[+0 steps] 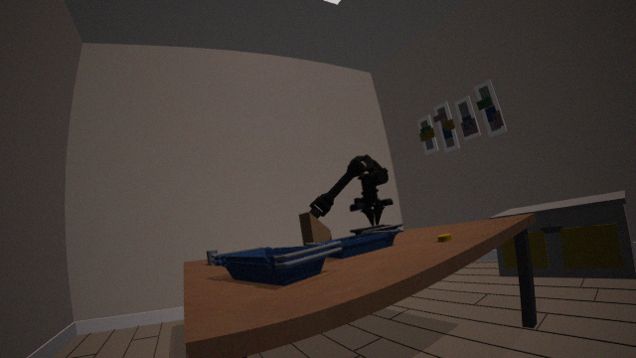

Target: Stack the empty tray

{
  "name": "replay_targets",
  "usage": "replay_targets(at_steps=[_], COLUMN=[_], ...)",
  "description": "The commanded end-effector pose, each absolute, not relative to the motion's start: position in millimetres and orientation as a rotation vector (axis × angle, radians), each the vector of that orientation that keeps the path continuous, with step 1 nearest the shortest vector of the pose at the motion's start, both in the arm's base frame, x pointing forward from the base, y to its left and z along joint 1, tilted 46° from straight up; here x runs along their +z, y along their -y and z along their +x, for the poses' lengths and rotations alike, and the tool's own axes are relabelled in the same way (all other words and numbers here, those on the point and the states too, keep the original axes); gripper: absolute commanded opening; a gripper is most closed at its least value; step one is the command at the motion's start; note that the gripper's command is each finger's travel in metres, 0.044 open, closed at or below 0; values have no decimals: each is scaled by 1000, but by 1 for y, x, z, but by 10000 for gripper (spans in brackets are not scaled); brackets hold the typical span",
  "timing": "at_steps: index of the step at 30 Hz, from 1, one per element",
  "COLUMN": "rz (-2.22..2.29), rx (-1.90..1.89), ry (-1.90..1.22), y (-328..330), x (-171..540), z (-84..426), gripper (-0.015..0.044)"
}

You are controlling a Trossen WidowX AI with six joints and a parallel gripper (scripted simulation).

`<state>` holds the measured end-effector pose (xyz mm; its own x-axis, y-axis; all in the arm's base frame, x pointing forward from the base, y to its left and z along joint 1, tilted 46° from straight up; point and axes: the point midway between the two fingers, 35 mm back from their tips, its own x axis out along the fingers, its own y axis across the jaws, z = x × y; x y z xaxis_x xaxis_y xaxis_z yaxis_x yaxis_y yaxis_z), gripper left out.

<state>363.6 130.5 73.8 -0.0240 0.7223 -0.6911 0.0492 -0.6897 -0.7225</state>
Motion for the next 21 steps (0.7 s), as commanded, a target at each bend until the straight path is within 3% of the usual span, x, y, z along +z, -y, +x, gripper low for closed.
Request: replay_targets(at_steps=[1, 10, 21], rz=[-1758, -1746, -854], rx=[1764, 1767, 1600], ry=[802, 784, -418], y=[-130, -129, -45], x=[73, 73, -3], z=[364, 364, 394], gripper=[90, 90, 90])
